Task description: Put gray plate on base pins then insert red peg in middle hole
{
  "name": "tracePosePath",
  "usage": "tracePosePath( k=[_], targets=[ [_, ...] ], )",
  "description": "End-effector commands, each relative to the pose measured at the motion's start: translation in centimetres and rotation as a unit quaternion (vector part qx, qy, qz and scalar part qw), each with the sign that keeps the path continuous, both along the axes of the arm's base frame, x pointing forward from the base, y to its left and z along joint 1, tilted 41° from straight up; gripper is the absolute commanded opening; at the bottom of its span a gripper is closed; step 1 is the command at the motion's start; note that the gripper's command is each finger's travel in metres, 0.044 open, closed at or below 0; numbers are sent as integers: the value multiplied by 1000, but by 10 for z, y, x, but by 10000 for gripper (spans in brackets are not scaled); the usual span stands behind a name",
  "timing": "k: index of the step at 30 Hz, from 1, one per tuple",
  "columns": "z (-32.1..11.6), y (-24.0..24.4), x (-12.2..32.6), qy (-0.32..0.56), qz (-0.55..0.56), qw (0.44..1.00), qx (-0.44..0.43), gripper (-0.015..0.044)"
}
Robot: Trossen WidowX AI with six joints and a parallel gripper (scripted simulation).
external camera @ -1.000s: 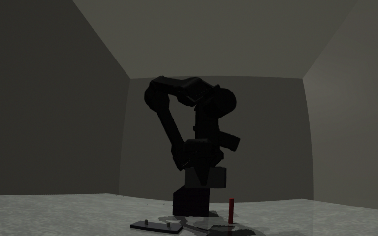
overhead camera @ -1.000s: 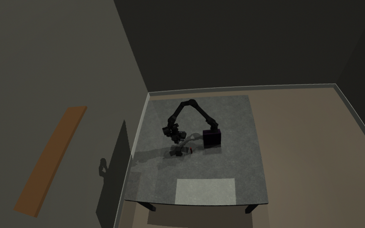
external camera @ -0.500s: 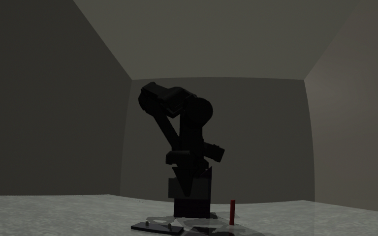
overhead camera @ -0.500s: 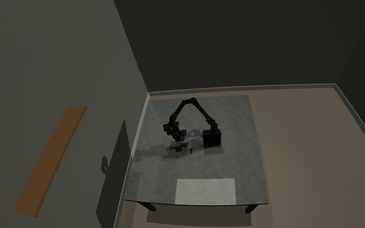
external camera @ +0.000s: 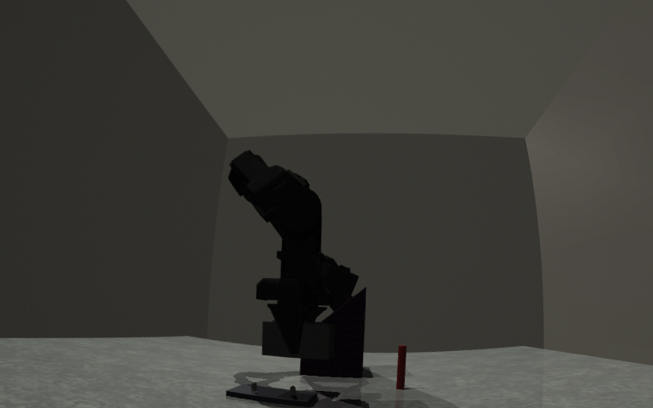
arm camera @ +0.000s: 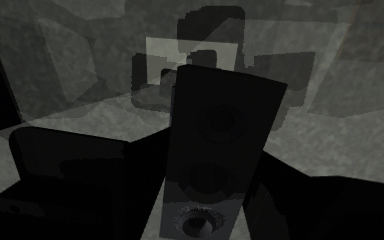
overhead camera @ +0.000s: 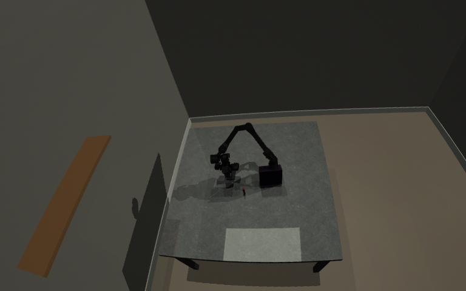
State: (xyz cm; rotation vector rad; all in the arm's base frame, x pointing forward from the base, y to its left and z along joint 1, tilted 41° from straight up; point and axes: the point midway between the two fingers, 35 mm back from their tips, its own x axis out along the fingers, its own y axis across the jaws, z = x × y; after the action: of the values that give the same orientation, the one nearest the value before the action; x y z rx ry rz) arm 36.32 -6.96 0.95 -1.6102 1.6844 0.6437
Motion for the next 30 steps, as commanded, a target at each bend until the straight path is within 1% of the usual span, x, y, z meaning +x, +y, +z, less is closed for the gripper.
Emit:
tracePosePath(
  k=[1, 10, 30],
  targets=[
    [6, -13, -2, 2, 9, 1000, -5, 0],
    [11, -37, -8, 12, 19, 1000, -11, 0],
    [11, -38, -8, 12, 20, 1000, -12, 0]
  ],
)
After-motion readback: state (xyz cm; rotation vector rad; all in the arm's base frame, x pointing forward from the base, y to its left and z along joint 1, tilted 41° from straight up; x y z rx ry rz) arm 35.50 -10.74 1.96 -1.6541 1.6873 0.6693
